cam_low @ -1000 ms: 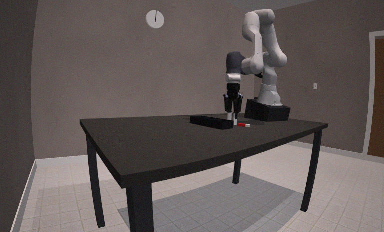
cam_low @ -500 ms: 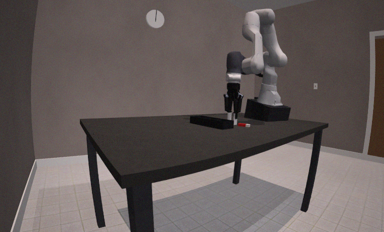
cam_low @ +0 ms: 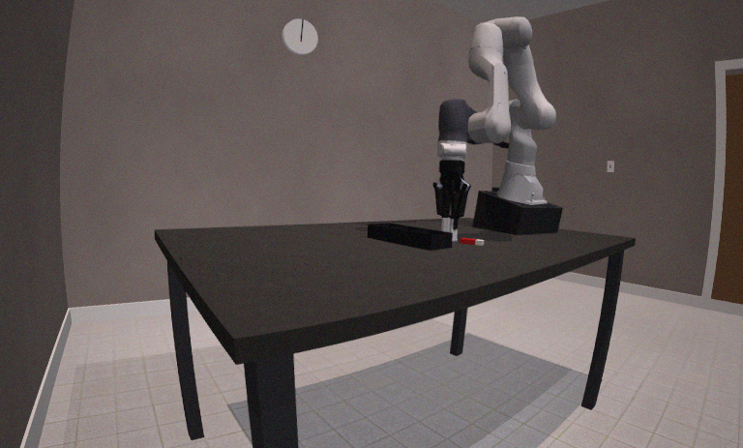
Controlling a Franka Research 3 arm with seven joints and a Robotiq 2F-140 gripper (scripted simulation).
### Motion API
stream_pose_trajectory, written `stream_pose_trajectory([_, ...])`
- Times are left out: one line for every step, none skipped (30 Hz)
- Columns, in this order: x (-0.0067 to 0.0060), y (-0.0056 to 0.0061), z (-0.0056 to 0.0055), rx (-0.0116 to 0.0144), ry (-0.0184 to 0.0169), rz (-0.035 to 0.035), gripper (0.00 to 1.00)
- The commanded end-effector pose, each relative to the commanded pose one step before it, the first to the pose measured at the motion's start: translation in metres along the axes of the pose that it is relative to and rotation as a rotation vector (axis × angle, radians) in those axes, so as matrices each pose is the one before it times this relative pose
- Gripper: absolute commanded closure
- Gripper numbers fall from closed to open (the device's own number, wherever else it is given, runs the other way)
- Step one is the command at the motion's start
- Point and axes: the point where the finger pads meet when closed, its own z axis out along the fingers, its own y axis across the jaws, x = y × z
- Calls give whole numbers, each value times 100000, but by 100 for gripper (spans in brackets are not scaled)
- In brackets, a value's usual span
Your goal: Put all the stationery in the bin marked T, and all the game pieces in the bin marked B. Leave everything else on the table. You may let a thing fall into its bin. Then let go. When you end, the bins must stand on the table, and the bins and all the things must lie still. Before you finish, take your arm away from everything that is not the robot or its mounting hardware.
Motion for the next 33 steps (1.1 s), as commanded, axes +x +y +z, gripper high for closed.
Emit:
stream_pose_trajectory([29,-51,-25,-39,308,325,87])
stream_pose_trajectory([0,0,0,0,0,0,87])
stream_pose_trajectory([0,0,0,0,0,0,87])
stream_pose_trajectory([0,0,0,0,0,0,87])
stream_pose_trajectory([0,0,0,0,0,0,87])
stream_pose_trajectory([0,0,0,0,0,0,87])
stream_pose_trajectory([0,0,0,0,0,0,87])
stream_pose_trajectory([0,0,0,0,0,0,87])
stream_pose_trajectory([0,0,0,0,0,0,87])
stream_pose_trajectory([0,0,0,0,0,0,87])
stream_pose_trajectory([0,0,0,0,0,0,87])
stream_pose_trajectory([0,0,0,0,0,0,87])
stream_pose_trajectory([0,0,0,0,0,0,87])
stream_pose_trajectory([0,0,0,0,0,0,87])
stream_pose_trajectory([0,0,0,0,0,0,87])
stream_pose_trajectory([0,0,0,0,0,0,87])
stream_pose_trajectory([0,0,0,0,0,0,87])
stream_pose_trajectory([0,0,0,0,0,0,87])
stream_pose_trajectory([0,0,0,0,0,0,87])
stream_pose_trajectory([0,0,0,0,0,0,87])
stream_pose_trajectory([0,0,-333,0,0,0,87])
stream_pose_trajectory([0,0,-333,0,0,0,87])
stream_pose_trajectory([0,0,-333,0,0,0,87])
stream_pose_trajectory([0,0,0,0,0,0,87])
stream_pose_trajectory([0,0,0,0,0,0,87])
stream_pose_trajectory([0,0,-333,0,0,0,87])
stream_pose_trajectory([0,0,-333,0,0,0,87])
stream_pose_trajectory([0,0,-333,0,0,0,87])
stream_pose_trajectory([0,0,-333,0,0,0,87])
stream_pose_trajectory([0,0,-333,0,0,0,87])
stream_pose_trajectory([0,0,-333,0,0,0,87])
stream_pose_trajectory([0,0,-333,0,0,0,87])
stream_pose_trajectory([0,0,-333,0,0,0,87])
